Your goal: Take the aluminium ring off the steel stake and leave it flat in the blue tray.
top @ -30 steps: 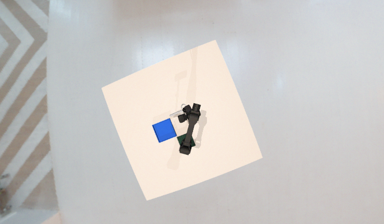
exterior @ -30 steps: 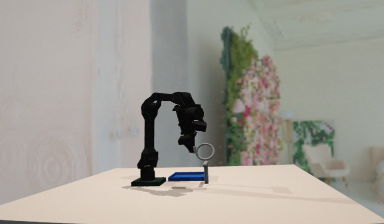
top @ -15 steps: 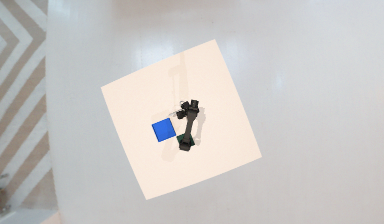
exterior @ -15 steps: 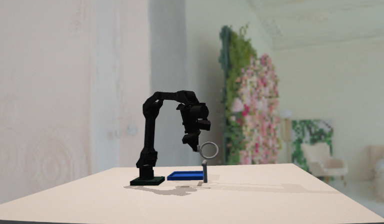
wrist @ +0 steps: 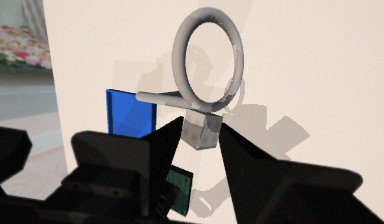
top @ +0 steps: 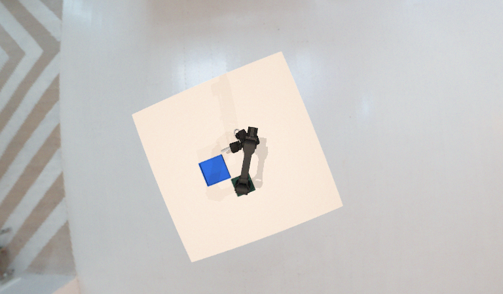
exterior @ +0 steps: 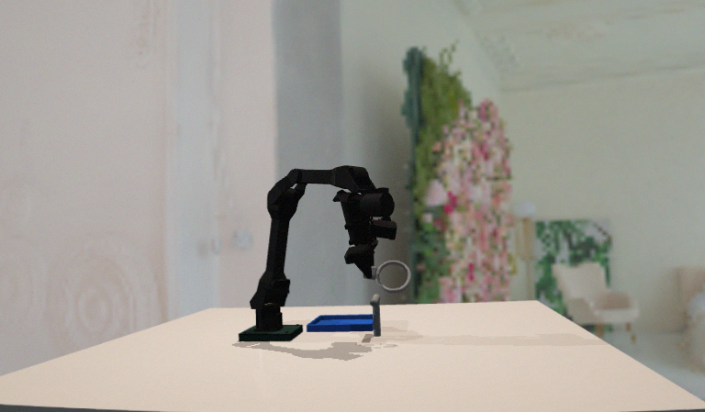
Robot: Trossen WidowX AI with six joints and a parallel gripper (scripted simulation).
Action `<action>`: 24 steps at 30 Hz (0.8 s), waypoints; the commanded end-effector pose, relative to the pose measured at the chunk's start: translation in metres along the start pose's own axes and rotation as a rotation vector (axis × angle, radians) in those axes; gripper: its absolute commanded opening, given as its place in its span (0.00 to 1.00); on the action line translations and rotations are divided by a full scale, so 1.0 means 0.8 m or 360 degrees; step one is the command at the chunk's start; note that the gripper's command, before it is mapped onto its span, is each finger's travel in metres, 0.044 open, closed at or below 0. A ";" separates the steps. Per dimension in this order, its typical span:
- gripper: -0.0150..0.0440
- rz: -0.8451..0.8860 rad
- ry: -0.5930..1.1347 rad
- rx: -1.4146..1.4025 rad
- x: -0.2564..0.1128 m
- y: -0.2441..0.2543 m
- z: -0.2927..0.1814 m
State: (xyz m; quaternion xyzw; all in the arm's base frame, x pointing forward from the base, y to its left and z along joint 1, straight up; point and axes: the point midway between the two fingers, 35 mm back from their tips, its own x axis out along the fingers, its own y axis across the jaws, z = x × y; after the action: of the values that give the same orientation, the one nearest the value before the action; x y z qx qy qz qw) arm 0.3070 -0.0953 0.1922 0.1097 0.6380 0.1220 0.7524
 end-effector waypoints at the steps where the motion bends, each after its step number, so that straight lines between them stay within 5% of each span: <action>1: 0.25 0.0001 -0.0011 0.0000 -0.001 0.002 0.009; 24: 0.25 0.0004 -0.0016 -0.0001 0.011 0.010 0.054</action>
State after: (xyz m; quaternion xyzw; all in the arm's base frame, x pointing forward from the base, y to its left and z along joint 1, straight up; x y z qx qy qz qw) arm 0.3450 -0.0876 0.1916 0.1095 0.6375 0.1220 0.7528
